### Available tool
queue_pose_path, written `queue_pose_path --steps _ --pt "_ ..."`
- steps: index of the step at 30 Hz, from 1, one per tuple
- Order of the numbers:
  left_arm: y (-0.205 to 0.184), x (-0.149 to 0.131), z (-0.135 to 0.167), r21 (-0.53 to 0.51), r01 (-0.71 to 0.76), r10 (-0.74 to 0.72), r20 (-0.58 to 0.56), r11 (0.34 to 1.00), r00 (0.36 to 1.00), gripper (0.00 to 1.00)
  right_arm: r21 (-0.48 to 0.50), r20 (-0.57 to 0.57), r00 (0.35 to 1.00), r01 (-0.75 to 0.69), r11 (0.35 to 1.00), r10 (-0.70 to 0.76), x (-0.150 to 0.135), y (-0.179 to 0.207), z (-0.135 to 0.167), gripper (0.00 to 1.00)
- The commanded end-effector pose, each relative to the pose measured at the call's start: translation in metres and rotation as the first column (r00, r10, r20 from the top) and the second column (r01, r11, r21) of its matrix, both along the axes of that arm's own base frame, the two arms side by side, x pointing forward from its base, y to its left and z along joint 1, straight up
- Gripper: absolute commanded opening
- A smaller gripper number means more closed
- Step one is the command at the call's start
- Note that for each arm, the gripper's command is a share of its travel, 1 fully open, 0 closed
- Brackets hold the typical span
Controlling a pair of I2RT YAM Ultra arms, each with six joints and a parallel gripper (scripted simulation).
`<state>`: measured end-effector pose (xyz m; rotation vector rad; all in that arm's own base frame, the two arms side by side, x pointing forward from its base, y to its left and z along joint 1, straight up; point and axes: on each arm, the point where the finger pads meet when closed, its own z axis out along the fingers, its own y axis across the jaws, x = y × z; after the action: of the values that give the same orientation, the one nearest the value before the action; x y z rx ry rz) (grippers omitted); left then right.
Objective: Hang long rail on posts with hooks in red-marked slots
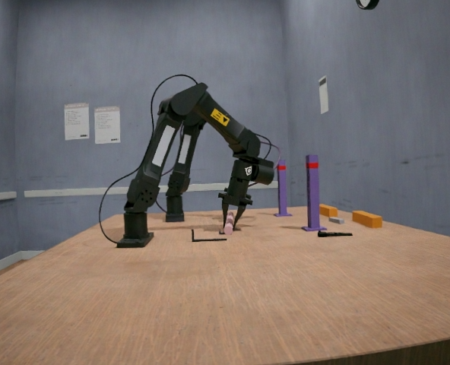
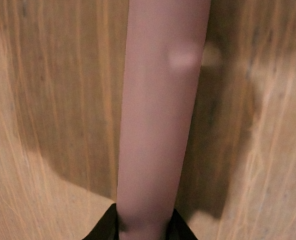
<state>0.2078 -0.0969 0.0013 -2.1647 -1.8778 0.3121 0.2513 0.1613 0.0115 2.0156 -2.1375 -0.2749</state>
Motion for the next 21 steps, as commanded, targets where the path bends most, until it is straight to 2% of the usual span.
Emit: queue_pose_path --steps 1,2,3,4,6,7,9,10,14,15,21 --pt "-0.0018 -0.0019 0.0006 -0.009 -0.003 0.003 -0.003 1.000 1.000 0.48 0.031 0.020 1.000 0.004 1.000 -0.004 0.0017 0.0007 0.0038 0.00" --pt "-0.0018 -0.0019 0.0006 -0.009 -0.003 0.003 -0.003 1.000 1.000 0.48 0.030 0.020 1.000 0.005 1.000 -0.006 0.0017 0.0007 0.0038 0.00" --pt "-0.0018 -0.0019 0.0006 -0.009 -0.003 0.003 -0.003 1.000 1.000 0.48 0.030 0.020 1.000 0.006 1.000 -0.007 0.0017 0.0007 0.0038 0.11" --pt "-0.0018 -0.0019 0.0006 -0.009 -0.003 0.003 -0.003 1.000 1.000 0.44 0.030 0.020 1.000 0.006 1.000 -0.007 0.0017 0.0007 0.0038 0.19" --pt "-0.0018 -0.0019 0.0006 -0.009 -0.003 0.003 -0.003 1.000 1.000 0.44 0.030 0.020 1.000 0.006 1.000 -0.007 0.0017 0.0007 0.0038 0.19" --pt "-0.0018 -0.0019 0.0006 -0.009 -0.003 0.003 -0.003 1.000 1.000 0.40 0.030 0.020 1.000 0.006 1.000 -0.007 0.0017 0.0007 0.0038 0.19" --pt "-0.0018 -0.0019 0.0006 -0.009 -0.003 0.003 -0.003 1.000 1.000 0.40 0.016 0.014 1.000 0.003 1.000 -0.003 0.0012 0.0008 0.0036 0.19" --pt "-0.0018 -0.0019 0.0006 -0.009 -0.003 0.003 -0.003 1.000 1.000 0.35 0.016 0.014 1.000 0.003 1.000 -0.003 0.0012 0.0008 0.0036 0.19" --pt "-0.0010 -0.0018 -0.0014 -0.006 -0.003 0.003 -0.012 1.000 1.000 0.35 0.016 0.014 1.000 0.003 1.000 -0.003 0.0012 0.0008 0.0036 0.19" --pt "-0.0010 -0.0018 -0.0014 -0.006 -0.003 0.003 -0.012 1.000 1.000 0.31 0.016 0.014 1.000 0.003 1.000 -0.003 0.0012 0.0008 0.0036 0.19" --pt "-0.0024 0.0020 -0.0023 -0.020 -0.006 0.006 -0.003 1.000 1.000 0.25 0.016 0.014 1.000 0.003 1.000 -0.003 0.0012 0.0008 0.0036 0.19"
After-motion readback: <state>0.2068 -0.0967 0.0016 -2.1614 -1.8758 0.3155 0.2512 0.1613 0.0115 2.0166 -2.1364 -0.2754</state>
